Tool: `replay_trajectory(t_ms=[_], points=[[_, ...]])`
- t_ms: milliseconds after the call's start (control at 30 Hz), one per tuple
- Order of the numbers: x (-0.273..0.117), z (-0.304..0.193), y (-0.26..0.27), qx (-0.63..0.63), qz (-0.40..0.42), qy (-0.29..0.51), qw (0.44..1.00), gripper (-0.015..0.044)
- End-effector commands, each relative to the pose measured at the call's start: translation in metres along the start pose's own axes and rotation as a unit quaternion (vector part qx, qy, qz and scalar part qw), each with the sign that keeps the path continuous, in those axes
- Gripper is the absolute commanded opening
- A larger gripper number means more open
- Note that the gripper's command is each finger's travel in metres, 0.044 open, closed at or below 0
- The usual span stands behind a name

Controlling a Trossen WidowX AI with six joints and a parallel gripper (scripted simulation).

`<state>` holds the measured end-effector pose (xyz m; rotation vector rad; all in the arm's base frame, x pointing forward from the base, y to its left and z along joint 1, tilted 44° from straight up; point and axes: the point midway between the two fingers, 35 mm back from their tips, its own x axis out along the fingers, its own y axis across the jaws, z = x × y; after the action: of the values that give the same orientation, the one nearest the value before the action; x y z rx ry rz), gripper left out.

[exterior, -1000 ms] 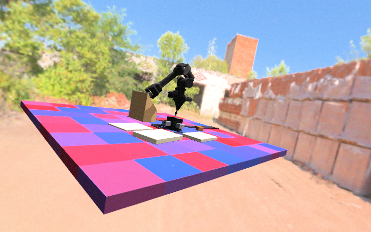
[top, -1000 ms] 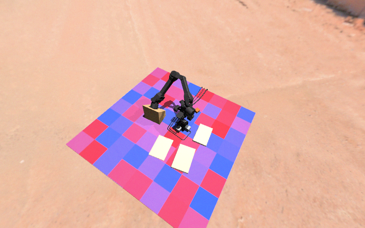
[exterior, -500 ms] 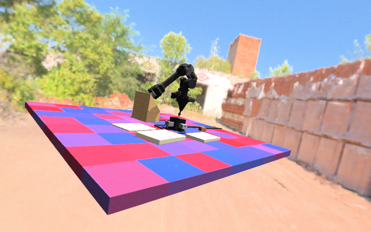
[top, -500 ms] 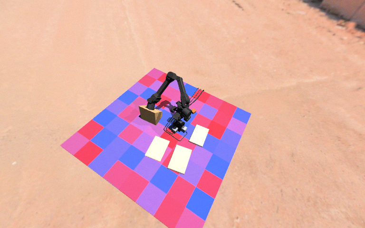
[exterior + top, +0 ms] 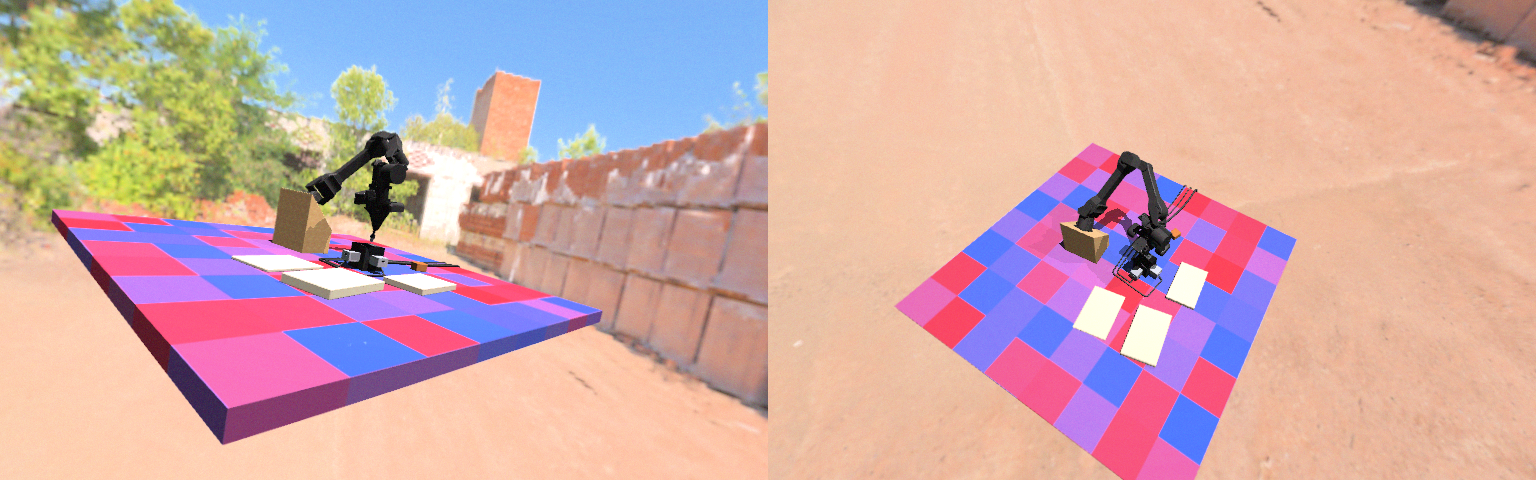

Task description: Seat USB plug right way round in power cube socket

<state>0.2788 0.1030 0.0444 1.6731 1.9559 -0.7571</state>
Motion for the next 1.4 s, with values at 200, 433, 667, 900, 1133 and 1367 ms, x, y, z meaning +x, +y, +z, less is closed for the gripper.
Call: replay_trajectory(t_ms=[200, 433, 667, 900, 1133, 1367], points=[[0.0012, -0.0015, 0.0019, 0.002, 0.001, 0.008, 1.0, 0.0], [0.0021, -0.0024, 0.0027, 0.003, 0.001, 0.012, 1.0, 0.0], [0.003, -0.0033, 0.0035, 0.003, 0.001, 0.017, 1.0, 0.0], [0.0039, -0.0041, 0.0042, 0.003, 0.002, 0.02, 1.0, 0.0], [0.0047, -0.004, 0.0042, 0.003, 0.002, 0.021, 1.0, 0.0], [0.0055, -0.0039, 0.0042, 0.003, 0.002, 0.021, 1.0, 0.0]])
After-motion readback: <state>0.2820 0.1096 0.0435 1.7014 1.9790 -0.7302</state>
